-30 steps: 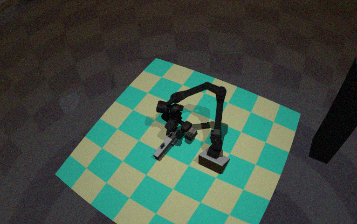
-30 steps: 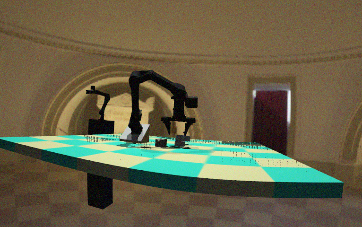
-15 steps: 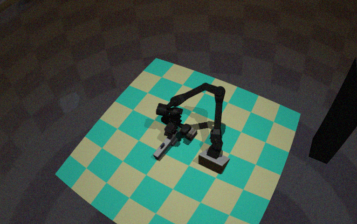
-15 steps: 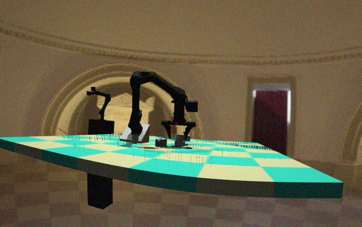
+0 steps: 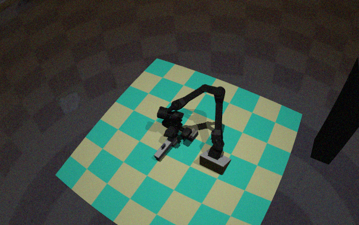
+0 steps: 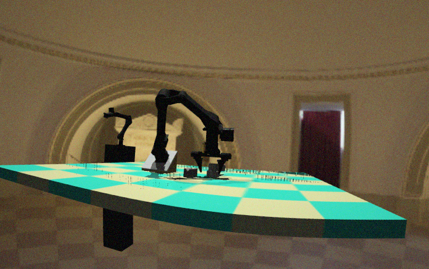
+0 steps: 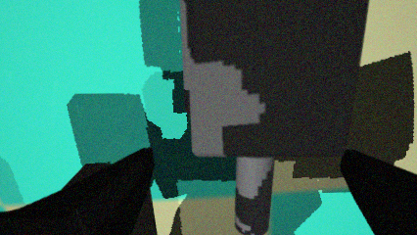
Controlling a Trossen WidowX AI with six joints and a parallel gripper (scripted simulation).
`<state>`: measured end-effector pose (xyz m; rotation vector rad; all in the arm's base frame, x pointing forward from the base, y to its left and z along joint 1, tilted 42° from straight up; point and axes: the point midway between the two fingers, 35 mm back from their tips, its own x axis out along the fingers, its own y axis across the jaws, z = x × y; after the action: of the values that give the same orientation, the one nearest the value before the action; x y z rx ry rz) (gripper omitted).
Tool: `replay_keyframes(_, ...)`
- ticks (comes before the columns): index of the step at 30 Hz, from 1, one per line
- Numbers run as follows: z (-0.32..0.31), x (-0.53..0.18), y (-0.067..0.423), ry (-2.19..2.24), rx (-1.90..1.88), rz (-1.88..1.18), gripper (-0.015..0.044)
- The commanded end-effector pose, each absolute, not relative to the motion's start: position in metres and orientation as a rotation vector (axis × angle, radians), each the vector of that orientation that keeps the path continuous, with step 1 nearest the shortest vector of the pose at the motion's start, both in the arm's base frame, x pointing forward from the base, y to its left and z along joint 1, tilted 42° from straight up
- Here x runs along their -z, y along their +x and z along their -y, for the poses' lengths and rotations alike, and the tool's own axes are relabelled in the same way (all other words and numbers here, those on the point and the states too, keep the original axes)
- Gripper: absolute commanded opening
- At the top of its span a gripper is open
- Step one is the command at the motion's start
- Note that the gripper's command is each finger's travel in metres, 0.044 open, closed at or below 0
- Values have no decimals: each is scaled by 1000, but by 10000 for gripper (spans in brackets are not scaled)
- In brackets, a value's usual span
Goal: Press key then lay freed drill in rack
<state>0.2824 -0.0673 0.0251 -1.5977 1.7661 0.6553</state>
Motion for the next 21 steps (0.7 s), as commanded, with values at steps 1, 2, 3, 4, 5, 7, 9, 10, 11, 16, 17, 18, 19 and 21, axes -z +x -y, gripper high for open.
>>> replay_keyframes(1, 69, -21, 281, -1604, -660, -1770, 440)
replay_keyframes(2, 68, -24, 282, -1598, -656, -1767, 414)
replay_keyframes(3, 68, -24, 282, -1598, -656, -1767, 387)
replay_keyframes(4, 68, -24, 282, -1598, -656, -1767, 361)
replay_keyframes(5, 68, -24, 282, -1598, -656, -1767, 335)
replay_keyframes(7, 68, -24, 282, -1598, -656, -1767, 282)
replay_keyframes(9, 68, -24, 282, -1598, -656, -1767, 230)
replay_keyframes(10, 68, -24, 282, -1598, -656, -1767, 204)
replay_keyframes(11, 68, -24, 282, -1598, -656, -1767, 177)
replay_keyframes(16, 68, -24, 282, -1598, -656, -1767, 46)
replay_keyframes(17, 68, -24, 282, -1598, -656, -1767, 20)
replay_keyframes(18, 68, -24, 282, -1598, -656, -1767, 13)
replay_keyframes(19, 68, -24, 282, -1598, -656, -1767, 7)
replay_keyframes(21, 68, -24, 282, -1598, -656, -1767, 0)
